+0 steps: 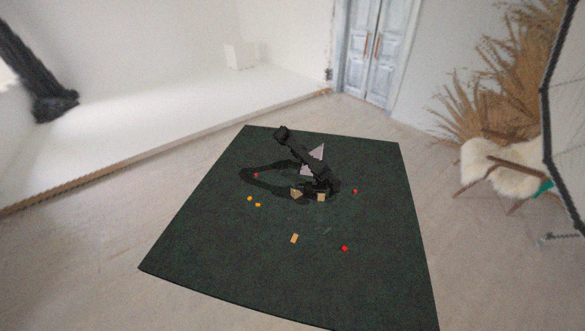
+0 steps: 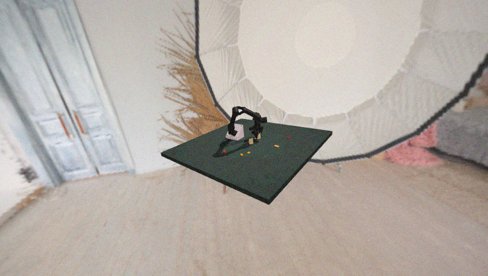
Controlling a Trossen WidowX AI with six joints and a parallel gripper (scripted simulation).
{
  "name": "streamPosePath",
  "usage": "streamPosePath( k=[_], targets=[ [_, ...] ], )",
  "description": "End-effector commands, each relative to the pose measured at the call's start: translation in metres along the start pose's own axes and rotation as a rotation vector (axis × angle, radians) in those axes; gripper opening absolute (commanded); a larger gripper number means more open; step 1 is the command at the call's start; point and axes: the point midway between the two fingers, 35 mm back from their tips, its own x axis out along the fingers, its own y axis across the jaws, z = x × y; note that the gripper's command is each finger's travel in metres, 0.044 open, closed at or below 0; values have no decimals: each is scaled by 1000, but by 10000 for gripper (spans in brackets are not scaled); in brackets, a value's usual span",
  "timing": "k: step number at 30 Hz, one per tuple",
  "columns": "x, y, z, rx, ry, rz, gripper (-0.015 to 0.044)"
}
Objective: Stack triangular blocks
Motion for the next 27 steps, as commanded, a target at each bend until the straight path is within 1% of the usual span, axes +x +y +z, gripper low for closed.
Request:
streamPosePath(
  k=[1,4,14,21,26,27],
  targets=[
    [6,1,2,-8,-1,6,440],
    [8,1,3,-8,-1,7,440],
    [8,1,3,-8,-1,7,177],
    [8,1,3,-8,-1,7,131],
    [6,1,2,-7,-1,6,0],
    [3,1,2,-7,-1,6,0]
  ],
)
